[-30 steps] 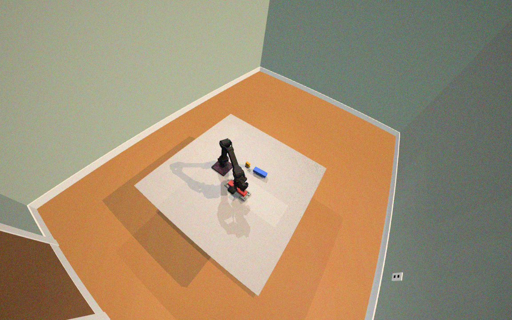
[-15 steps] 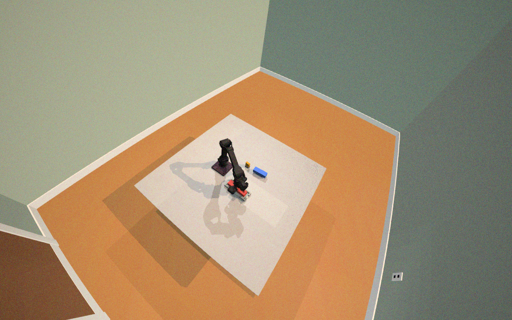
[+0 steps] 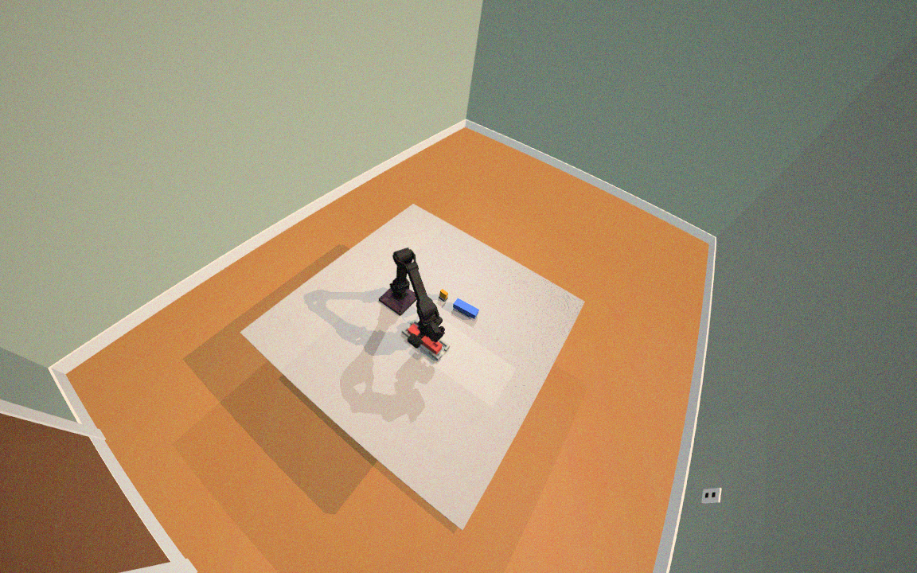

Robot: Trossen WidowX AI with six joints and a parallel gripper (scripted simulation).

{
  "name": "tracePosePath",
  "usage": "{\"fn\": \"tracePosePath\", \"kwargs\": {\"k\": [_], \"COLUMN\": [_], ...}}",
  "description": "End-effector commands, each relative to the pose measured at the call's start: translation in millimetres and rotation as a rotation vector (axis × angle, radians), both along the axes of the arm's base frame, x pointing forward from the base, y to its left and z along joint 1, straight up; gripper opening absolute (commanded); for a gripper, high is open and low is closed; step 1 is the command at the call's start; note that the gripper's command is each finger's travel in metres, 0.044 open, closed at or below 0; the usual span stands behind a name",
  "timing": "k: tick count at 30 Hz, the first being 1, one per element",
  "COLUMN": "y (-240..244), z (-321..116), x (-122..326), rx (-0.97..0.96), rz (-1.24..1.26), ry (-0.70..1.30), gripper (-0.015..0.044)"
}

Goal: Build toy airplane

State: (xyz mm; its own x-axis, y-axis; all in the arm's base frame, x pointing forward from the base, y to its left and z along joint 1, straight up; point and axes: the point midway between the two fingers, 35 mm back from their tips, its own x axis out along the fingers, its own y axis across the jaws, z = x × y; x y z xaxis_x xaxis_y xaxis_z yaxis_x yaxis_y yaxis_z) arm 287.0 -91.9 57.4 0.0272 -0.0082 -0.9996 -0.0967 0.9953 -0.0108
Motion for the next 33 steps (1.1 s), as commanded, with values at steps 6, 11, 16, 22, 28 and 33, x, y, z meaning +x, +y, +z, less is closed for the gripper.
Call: {"fn": "tracePosePath", "kwargs": {"k": [6,11,16,22,28,33], "y": [-1,-1,0,-1,10,73], "z": [18,80,106,103,103,101], "x": [3,2,0,3,9,35], "rx": [-0.001,-0.002,-0.002,-0.006,-0.005,0.007], "rz": [0.002,0.004,0.003,0.125,0.129,0.154], "ry": [-0.005,-0.004,0.000,0.001,-0.004,-0.028], "gripper": [0.0440,0.0440,0.0440,0.0440,0.0440,0.0440]}}
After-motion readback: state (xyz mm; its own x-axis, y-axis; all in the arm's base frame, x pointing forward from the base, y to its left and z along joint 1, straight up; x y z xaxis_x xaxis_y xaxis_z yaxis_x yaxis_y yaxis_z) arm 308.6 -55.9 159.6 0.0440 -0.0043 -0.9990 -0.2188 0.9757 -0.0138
